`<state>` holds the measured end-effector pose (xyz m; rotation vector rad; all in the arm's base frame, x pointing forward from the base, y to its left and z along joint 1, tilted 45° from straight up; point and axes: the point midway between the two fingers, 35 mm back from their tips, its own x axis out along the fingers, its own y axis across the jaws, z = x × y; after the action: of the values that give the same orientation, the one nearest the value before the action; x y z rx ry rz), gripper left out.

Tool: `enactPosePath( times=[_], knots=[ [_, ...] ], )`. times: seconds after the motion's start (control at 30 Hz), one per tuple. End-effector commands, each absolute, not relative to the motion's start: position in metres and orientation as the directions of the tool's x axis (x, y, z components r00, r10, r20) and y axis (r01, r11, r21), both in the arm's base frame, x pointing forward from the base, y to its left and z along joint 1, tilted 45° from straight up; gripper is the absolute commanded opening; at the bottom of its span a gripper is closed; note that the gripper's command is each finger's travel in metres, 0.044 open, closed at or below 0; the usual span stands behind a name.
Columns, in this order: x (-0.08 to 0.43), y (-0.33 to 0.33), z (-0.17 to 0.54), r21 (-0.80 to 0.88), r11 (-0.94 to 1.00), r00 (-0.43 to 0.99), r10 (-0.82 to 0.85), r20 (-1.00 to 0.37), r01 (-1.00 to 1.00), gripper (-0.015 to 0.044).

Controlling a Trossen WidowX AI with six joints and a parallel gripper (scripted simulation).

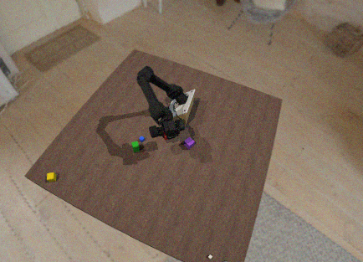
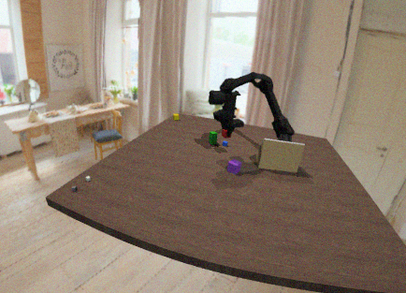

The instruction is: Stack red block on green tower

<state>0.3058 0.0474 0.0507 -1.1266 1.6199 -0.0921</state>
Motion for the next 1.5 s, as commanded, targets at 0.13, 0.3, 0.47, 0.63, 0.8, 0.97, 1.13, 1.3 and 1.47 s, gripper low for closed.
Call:
enactPosePath(
  times=[0.13,0.3,0.47,0.63,0.8,0.97,1.13,1.3,1.47],
  knots=[
    [0.338,0.025,0.081,-0.573,0.554,0.063,-0.683,-0.728,-0.604,0.0],
    [0.355,0.005,0.103,-0.573,0.555,0.065,-0.682,-0.729,-0.603,0.0],
    [0.369,-0.018,0.126,-0.576,0.553,0.066,-0.684,-0.726,-0.602,0.0],
    [0.38,-0.043,0.15,-0.582,0.549,0.067,-0.69,-0.72,-0.6,0.0],
    [0.386,-0.066,0.171,-0.588,0.544,0.066,-0.698,-0.713,-0.598,0.0],
    [0.386,-0.068,0.171,-0.588,0.544,0.066,-0.699,-0.713,-0.598,0.0],
    [0.388,-0.08,0.158,-0.589,0.543,0.066,-0.699,-0.712,-0.598,0.0],
    [0.388,-0.082,0.156,-0.589,0.543,0.066,-0.699,-0.712,-0.598,0.0],
    [0.391,-0.096,0.143,-0.59,0.543,0.066,-0.7,-0.711,-0.598,0.0]
  ],
)
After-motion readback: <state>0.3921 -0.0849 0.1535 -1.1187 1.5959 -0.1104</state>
